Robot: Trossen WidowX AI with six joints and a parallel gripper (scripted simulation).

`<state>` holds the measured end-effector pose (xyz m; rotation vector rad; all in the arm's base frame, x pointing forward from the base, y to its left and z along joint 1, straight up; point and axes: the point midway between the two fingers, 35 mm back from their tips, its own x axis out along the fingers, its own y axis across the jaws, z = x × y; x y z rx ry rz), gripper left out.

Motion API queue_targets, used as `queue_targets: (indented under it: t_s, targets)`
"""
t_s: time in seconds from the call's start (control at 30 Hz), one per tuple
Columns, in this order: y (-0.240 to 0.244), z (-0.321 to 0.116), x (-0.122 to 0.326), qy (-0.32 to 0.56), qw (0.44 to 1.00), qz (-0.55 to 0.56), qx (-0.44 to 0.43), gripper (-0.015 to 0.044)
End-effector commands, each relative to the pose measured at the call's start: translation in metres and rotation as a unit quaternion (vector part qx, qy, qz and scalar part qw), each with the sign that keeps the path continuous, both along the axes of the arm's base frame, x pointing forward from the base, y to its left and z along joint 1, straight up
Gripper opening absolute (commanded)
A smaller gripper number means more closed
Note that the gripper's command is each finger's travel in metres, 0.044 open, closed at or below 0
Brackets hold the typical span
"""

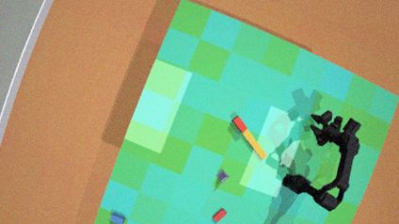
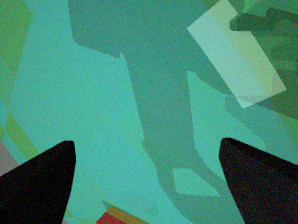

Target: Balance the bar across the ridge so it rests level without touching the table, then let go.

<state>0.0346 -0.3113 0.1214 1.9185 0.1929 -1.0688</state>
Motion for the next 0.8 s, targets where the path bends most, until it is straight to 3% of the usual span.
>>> queue_targets:
  t_s: [0.0, 0.4, 0.77]
  targets:
    - [0.002, 0.001, 0.014, 0.031, 0.996, 0.074, -0.036, 0.0315]
    - [0.010, 0.001, 0.049, 0.096, 0.949, 0.272, -0.130, 0.0315]
    - [0.022, 0.002, 0.082, 0.139, 0.857, 0.447, -0.215, 0.0315]
